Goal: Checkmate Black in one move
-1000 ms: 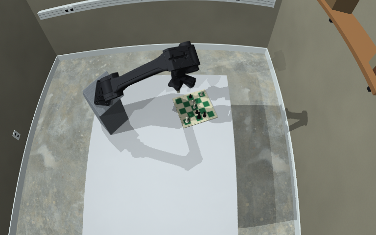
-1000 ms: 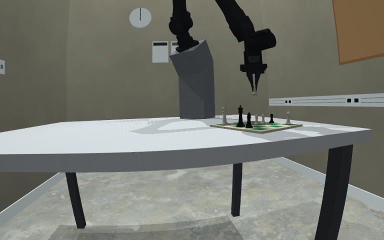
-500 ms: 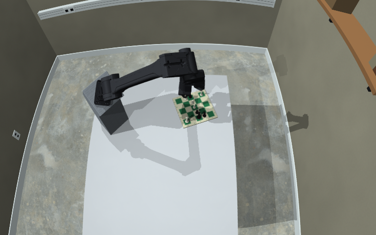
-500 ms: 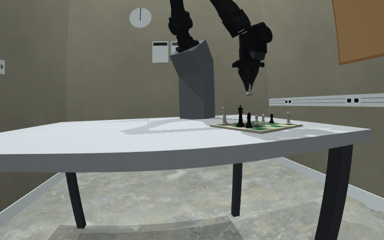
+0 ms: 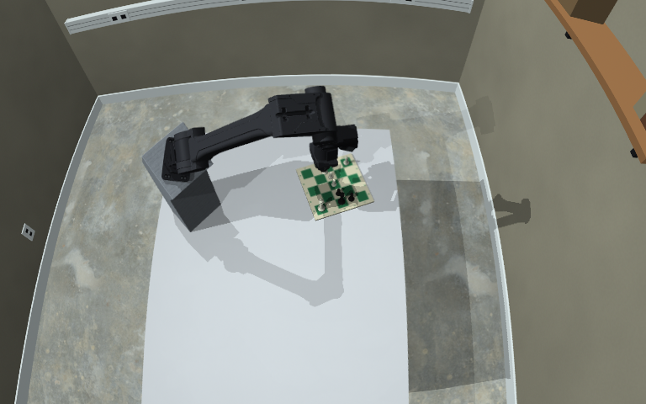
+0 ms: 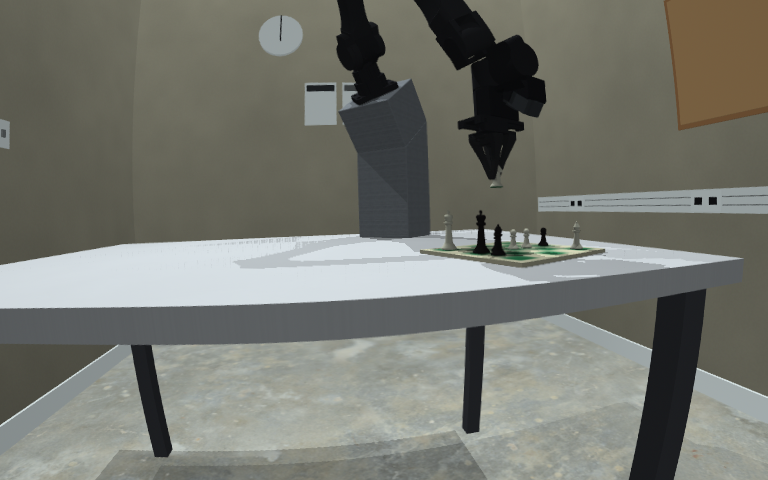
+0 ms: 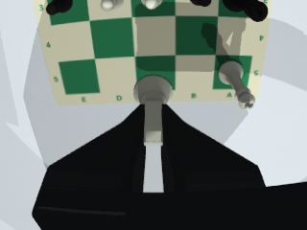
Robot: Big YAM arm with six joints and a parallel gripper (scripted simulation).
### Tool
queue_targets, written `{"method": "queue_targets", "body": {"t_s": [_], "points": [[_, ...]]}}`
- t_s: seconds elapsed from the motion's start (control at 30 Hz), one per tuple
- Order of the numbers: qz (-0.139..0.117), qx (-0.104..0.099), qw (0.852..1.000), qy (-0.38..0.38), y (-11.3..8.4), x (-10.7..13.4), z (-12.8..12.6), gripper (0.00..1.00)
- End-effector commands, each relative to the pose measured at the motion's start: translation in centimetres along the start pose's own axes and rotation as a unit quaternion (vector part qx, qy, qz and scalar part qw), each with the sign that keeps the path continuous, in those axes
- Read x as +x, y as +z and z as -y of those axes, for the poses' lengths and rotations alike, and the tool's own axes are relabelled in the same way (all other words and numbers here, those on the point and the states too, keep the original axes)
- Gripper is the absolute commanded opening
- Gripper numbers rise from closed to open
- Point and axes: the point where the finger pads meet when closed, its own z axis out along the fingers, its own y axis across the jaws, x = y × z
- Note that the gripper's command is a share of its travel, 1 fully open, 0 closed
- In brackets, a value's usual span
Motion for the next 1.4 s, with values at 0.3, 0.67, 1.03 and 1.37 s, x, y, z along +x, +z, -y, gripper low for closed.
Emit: {"method": "queue_targets", "body": {"t_s": [0.3, 0.67, 1.03, 1.37], "points": [[0.003, 0.001, 1.000, -0.014, 1.2, -0.4, 0.3, 0.00], [0.001, 0.000, 1.000, -0.014, 4.6, -0.2, 0.3, 0.00], [0.000, 0.001, 1.000, -0.016, 9.4, 0.1, 0.3, 0.00], [0.012, 0.001, 1.000, -0.018, 9.4, -1.0, 0.1, 0.00]]}}
